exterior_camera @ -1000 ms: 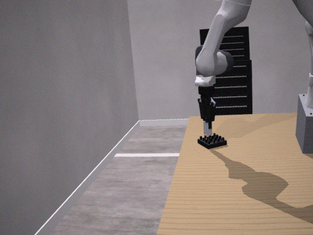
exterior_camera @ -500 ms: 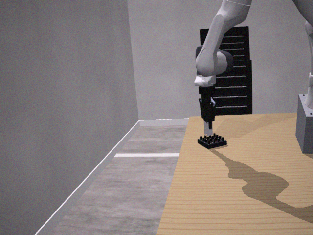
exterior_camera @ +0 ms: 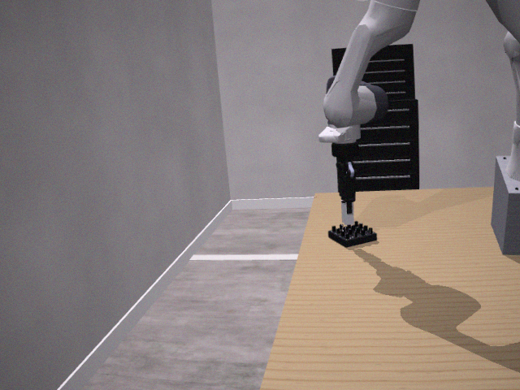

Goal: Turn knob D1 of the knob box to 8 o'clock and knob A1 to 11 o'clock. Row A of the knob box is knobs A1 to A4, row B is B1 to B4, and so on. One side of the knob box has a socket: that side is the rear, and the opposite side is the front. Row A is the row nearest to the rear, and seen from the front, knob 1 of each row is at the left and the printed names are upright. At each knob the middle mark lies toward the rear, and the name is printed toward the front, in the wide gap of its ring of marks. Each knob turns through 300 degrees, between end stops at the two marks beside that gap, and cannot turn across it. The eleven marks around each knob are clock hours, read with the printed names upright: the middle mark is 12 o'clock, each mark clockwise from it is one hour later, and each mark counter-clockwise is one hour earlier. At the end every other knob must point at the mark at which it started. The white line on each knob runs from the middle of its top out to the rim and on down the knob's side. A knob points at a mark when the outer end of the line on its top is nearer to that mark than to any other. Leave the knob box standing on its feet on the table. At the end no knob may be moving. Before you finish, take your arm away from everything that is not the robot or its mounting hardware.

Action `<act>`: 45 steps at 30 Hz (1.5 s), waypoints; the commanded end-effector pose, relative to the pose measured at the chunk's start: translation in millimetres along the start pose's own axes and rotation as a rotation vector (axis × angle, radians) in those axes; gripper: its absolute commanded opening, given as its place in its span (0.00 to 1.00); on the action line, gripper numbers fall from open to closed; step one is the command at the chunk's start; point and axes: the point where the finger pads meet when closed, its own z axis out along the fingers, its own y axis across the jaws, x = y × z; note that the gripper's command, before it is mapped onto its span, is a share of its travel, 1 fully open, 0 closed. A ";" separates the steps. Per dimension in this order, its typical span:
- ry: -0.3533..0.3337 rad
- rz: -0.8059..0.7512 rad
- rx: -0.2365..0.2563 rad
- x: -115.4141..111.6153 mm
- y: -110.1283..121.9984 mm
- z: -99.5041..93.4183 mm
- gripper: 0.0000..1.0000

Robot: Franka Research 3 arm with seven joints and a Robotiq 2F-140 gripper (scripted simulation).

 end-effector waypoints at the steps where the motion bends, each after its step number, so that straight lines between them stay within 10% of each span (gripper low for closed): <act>1: -0.019 0.155 0.003 -1.9 -2.4 1.5 0.12; 45: -0.032 0.840 -0.010 -7.9 -1.0 0.4 0.12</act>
